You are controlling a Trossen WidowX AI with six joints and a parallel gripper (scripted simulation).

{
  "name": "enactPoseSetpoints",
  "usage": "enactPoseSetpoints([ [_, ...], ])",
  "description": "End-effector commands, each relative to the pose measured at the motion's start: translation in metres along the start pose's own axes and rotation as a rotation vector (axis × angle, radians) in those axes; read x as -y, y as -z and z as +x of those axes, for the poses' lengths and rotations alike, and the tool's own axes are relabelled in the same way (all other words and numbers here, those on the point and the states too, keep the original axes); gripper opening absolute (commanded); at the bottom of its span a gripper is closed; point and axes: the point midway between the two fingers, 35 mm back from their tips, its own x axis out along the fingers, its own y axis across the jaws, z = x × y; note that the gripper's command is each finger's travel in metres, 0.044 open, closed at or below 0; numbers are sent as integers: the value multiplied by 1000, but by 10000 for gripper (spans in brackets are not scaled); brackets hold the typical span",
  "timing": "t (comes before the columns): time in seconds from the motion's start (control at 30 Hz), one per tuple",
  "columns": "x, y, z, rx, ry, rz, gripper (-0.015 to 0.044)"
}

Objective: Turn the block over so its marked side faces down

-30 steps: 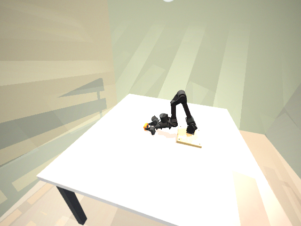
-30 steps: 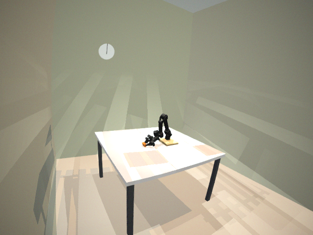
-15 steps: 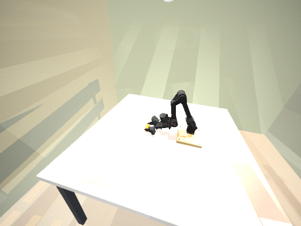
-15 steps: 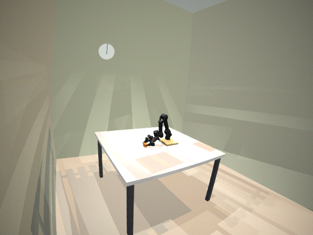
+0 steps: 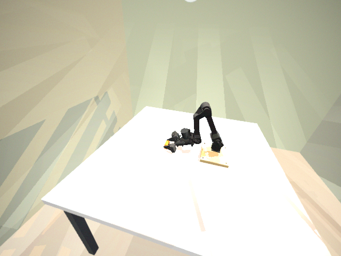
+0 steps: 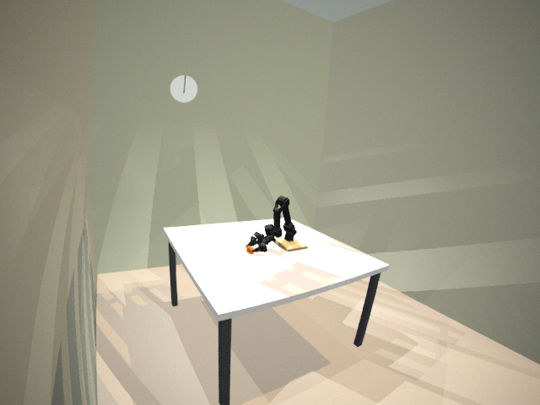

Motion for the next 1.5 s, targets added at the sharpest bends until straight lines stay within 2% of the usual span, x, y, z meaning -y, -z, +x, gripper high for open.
enactPoseSetpoints([
  [0.0, 0, 0, 0, 1, 3, 0, 440],
  [0.5, 0, 0, 1, -5, 3, 0, 440],
  [0.77, -2, -18, 13, -259, 3, -13, 440],
  [1.03, -1, -60, -31, -501, -2, 2, 440],
  [1.1, 0, -58, -42, -557, 2, 3, 440],
  [1.47, 0, -58, -43, -561, 2, 3, 440],
])
